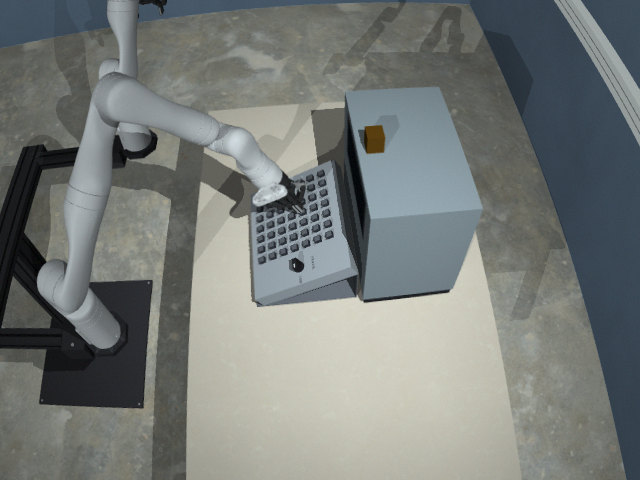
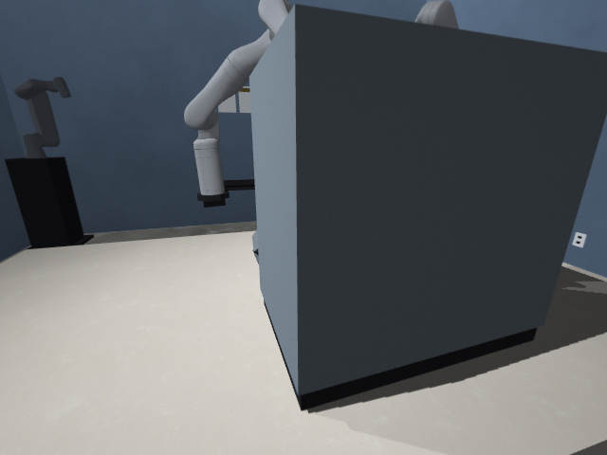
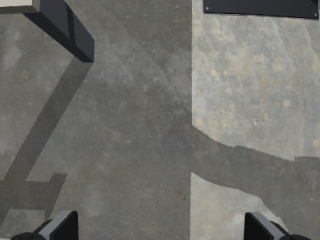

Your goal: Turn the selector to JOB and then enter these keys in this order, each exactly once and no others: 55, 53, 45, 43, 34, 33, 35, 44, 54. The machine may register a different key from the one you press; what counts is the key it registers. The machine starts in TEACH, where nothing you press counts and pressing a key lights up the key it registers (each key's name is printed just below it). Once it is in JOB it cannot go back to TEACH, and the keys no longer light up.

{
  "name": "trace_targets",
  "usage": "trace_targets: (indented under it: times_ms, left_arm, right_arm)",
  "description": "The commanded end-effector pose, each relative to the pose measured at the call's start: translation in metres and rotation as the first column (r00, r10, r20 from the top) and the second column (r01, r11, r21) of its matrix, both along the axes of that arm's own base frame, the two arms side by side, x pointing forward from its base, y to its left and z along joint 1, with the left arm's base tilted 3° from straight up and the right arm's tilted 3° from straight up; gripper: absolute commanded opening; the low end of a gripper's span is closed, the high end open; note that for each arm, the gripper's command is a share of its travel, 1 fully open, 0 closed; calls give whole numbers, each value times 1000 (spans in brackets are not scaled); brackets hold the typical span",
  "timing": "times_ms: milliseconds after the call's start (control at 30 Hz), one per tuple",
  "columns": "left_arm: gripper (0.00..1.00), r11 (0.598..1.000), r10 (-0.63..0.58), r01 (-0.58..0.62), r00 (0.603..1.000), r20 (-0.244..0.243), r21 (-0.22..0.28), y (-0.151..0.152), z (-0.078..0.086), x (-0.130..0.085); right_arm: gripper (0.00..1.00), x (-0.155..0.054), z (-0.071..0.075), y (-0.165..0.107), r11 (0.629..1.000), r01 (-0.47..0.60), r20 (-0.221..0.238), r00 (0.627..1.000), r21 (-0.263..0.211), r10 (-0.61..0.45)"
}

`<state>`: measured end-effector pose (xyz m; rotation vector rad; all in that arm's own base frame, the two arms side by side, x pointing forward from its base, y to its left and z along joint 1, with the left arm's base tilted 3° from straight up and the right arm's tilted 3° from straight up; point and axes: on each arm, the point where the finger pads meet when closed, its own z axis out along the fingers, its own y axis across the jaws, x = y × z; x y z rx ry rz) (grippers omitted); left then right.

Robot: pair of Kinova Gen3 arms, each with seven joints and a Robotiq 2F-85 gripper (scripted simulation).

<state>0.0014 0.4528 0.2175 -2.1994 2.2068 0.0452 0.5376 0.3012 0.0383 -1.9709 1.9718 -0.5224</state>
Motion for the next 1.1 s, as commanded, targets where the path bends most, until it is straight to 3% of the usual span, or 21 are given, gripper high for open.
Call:
trace_targets:
  times_ms: [0, 1067]
  left_arm:
    - [1000, 1000, 0, 0, 1000, 0, 2, 0, 1, 0]
    - [1000, 1000, 0, 0, 1000, 0, 2, 0, 1, 0]
  right_arm:
    - [99, 1, 1, 0, 1000, 0, 2, 1000, 2, 0]
    - [99, 5, -7, 0, 1000, 0, 2, 1000, 2, 0]
